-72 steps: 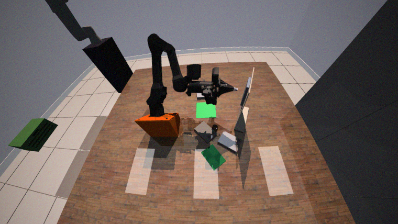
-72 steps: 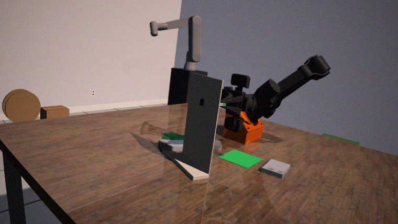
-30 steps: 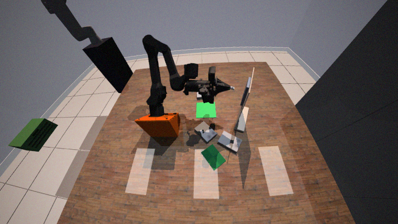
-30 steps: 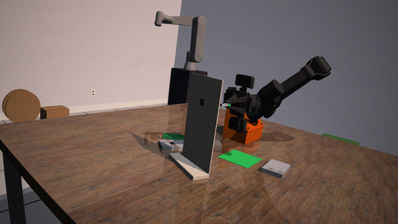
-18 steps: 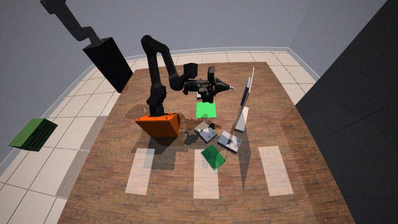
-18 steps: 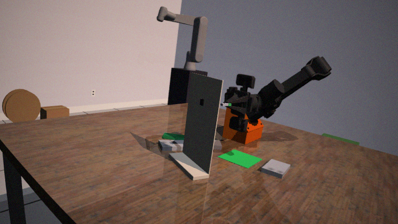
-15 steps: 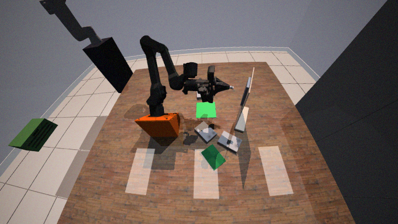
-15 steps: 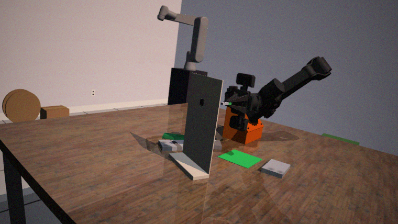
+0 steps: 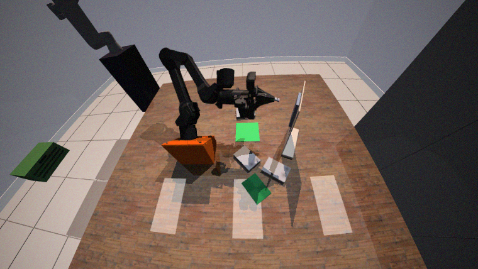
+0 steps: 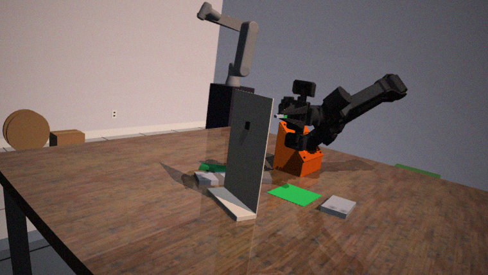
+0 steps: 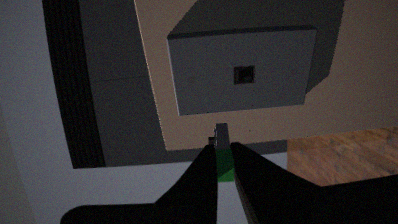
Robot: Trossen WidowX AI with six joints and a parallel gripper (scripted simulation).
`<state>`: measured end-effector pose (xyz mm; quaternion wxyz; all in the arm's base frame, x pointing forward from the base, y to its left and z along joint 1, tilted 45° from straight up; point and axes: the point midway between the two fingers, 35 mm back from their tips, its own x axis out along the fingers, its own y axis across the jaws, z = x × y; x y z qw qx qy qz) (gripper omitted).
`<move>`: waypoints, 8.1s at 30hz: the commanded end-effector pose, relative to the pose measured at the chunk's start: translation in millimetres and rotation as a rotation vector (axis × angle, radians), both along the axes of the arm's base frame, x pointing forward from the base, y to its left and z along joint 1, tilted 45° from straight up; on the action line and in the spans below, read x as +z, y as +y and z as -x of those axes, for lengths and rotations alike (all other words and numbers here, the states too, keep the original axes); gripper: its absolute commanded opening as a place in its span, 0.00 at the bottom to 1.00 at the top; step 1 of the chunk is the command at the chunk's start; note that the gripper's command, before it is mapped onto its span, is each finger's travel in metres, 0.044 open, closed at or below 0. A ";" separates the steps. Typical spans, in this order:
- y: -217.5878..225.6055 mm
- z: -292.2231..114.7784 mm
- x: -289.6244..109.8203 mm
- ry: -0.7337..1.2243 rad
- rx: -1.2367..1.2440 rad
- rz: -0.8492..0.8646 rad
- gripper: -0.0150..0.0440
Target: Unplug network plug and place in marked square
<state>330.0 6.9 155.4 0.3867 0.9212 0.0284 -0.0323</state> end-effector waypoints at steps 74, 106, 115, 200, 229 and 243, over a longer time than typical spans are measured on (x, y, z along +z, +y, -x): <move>94.2 93.4 -89.4 0.336 1.015 0.185 0.25; 114.1 95.0 -110.5 0.337 1.015 0.186 0.25; 119.7 96.9 -115.0 0.335 1.014 0.183 0.25; 107.9 110.2 -109.9 0.331 1.014 0.180 0.52; 88.7 103.8 -101.1 0.354 1.019 0.200 0.52; 79.6 102.6 -94.1 0.358 1.021 0.203 0.52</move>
